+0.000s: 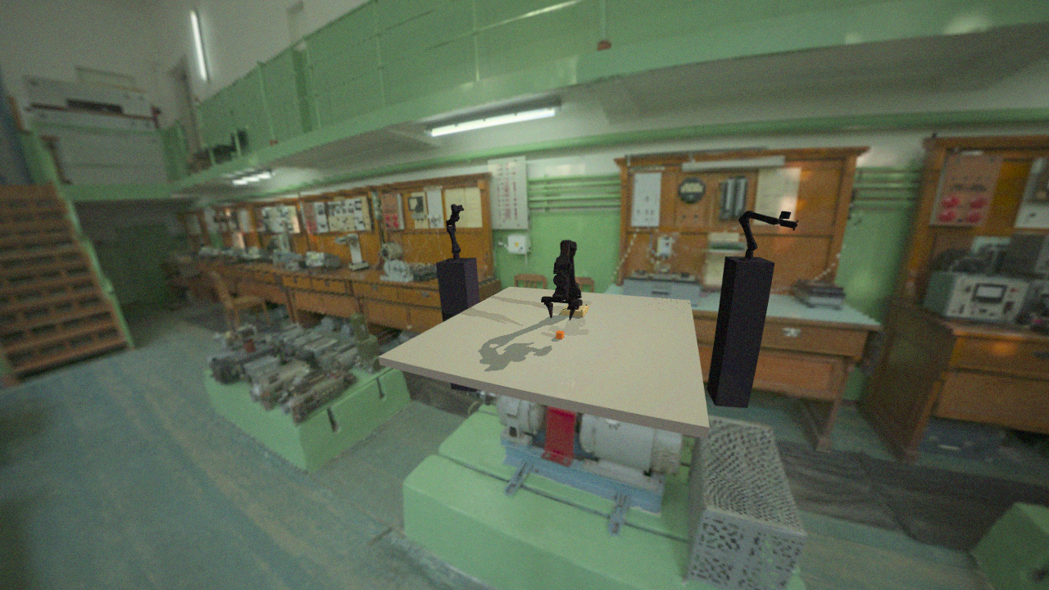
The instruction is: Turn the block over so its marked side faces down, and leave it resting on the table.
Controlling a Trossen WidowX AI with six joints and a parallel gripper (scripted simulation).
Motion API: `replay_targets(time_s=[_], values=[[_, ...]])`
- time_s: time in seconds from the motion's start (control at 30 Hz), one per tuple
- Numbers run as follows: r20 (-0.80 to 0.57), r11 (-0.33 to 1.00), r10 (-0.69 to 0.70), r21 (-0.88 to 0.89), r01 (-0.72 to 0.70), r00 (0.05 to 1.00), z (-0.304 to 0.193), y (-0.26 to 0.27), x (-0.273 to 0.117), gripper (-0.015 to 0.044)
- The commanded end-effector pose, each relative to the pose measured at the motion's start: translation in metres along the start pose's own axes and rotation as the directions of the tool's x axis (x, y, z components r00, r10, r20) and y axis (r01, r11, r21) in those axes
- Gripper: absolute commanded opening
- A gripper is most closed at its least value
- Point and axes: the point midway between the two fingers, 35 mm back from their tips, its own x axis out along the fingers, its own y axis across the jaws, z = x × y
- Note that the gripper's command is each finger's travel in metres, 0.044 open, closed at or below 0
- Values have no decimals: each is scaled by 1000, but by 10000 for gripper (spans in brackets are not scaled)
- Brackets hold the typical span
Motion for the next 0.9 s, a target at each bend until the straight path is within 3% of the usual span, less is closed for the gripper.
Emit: replay_targets(time_s=[0.0, 0.17, 0.3, 0.43, 0.87], values=[[-118, 1000, 4, 9, -3, 993, 8, -1, 1, 440], [-229, 1000, 8, 13, -5, 973, 14, -2, -2, 440], [-229, 1000, 8, 13, -5, 973, 14, -2, 0, 440], [-229, 1000, 8, 13, -5, 973, 7, -2, 30, 440], [-229, 1000, 7, 13, -5, 973, 2, -1, 47, 440]])
